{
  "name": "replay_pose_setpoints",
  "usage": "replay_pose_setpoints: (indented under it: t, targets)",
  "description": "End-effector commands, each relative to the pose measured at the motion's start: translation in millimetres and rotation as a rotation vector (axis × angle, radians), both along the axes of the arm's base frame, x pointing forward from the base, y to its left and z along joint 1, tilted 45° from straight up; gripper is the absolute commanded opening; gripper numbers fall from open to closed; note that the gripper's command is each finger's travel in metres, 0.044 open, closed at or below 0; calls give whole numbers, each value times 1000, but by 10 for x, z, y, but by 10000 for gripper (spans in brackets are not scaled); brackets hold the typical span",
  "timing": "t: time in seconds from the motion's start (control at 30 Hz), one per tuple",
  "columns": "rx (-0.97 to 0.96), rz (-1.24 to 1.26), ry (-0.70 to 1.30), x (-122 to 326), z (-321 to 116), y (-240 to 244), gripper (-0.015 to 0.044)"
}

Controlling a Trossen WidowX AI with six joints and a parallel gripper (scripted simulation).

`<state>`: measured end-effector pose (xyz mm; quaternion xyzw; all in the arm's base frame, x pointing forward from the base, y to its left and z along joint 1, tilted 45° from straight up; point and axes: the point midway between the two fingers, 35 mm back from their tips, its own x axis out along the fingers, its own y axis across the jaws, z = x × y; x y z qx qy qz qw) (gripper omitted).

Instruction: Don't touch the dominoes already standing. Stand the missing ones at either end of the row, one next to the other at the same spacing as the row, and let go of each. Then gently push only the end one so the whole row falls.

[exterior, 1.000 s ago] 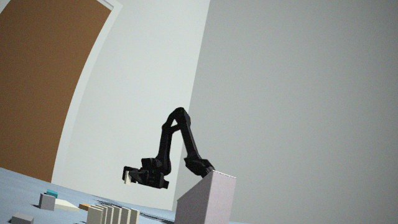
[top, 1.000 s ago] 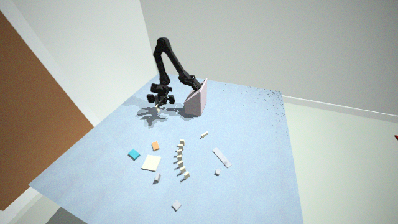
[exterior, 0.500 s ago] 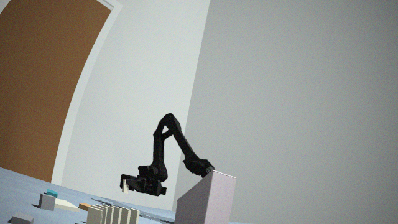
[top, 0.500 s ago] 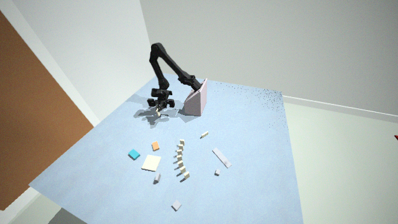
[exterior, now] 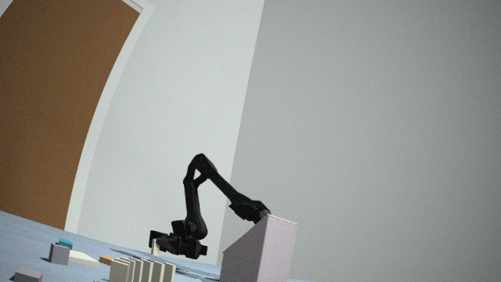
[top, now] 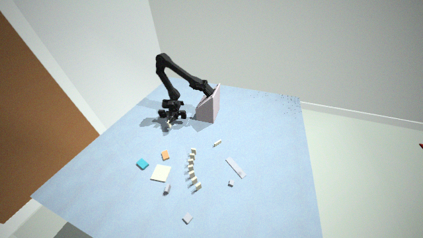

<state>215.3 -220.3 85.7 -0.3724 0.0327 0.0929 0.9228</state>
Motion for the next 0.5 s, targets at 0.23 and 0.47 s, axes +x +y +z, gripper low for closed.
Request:
replay_pose_setpoints:
  t: [0.23,0.47]
  targets:
    - [-21,6,-11,16,-219,-181,26]
    - [-23,6,-12,17,-283,-218,26]
